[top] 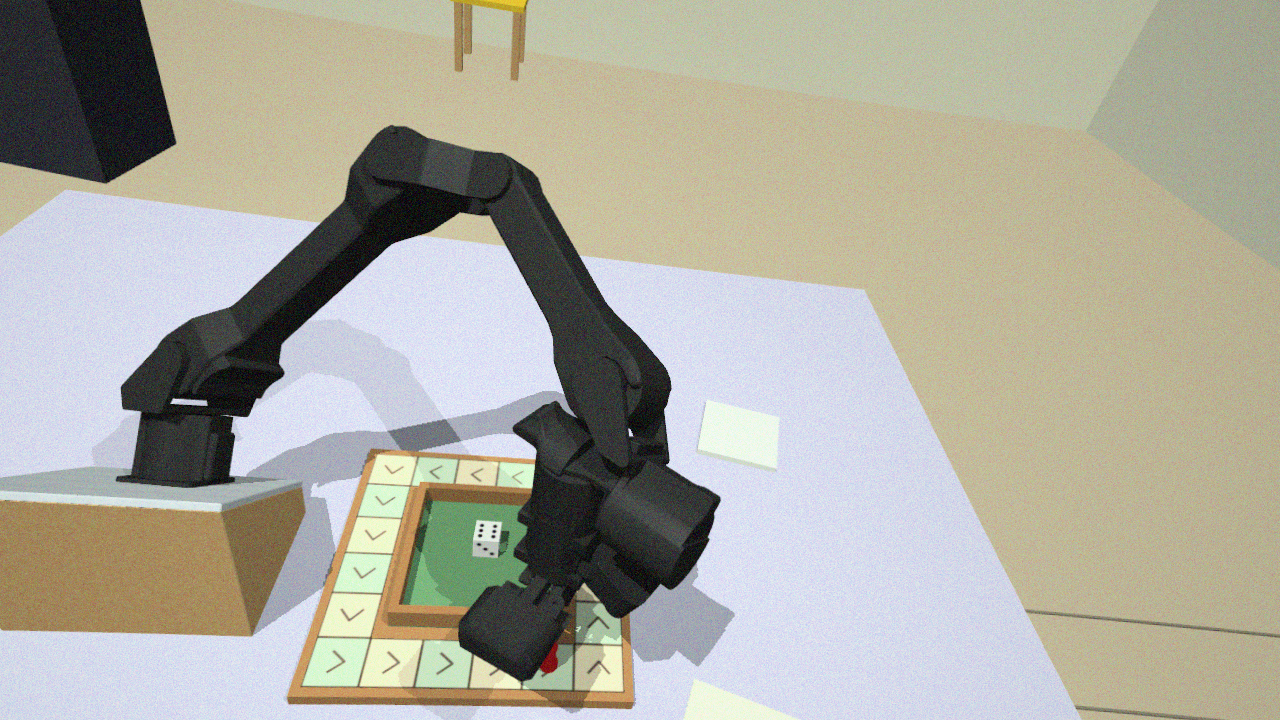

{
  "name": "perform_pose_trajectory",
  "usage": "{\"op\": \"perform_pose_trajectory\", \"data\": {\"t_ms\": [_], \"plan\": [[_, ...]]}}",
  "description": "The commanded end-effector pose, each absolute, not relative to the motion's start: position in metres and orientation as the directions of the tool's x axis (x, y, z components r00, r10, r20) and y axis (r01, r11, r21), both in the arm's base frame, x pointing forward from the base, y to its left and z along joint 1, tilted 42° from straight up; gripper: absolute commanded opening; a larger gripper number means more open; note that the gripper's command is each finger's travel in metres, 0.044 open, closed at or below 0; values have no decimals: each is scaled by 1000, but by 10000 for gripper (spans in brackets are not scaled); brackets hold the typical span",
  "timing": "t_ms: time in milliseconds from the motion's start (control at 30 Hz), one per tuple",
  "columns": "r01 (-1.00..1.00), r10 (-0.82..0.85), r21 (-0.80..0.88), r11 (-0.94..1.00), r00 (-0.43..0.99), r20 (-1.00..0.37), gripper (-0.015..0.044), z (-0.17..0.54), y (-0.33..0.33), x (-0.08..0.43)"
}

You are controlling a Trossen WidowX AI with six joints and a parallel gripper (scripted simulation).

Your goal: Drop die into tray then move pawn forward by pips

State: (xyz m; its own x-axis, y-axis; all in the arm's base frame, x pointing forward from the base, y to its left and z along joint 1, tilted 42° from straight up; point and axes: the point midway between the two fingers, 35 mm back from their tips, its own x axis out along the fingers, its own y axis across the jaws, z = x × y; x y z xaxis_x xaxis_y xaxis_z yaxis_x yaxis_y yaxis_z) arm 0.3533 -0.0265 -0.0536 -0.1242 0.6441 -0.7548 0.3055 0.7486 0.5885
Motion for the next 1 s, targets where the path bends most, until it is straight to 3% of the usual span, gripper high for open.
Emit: {"op": "perform_pose_trajectory", "data": {"t_ms": [0,967], "plan": [[283,645,598,750,-112,-756,200,-53,-28,358],[283,646,599,749,-112,-755,200,-87,2,353]]}}
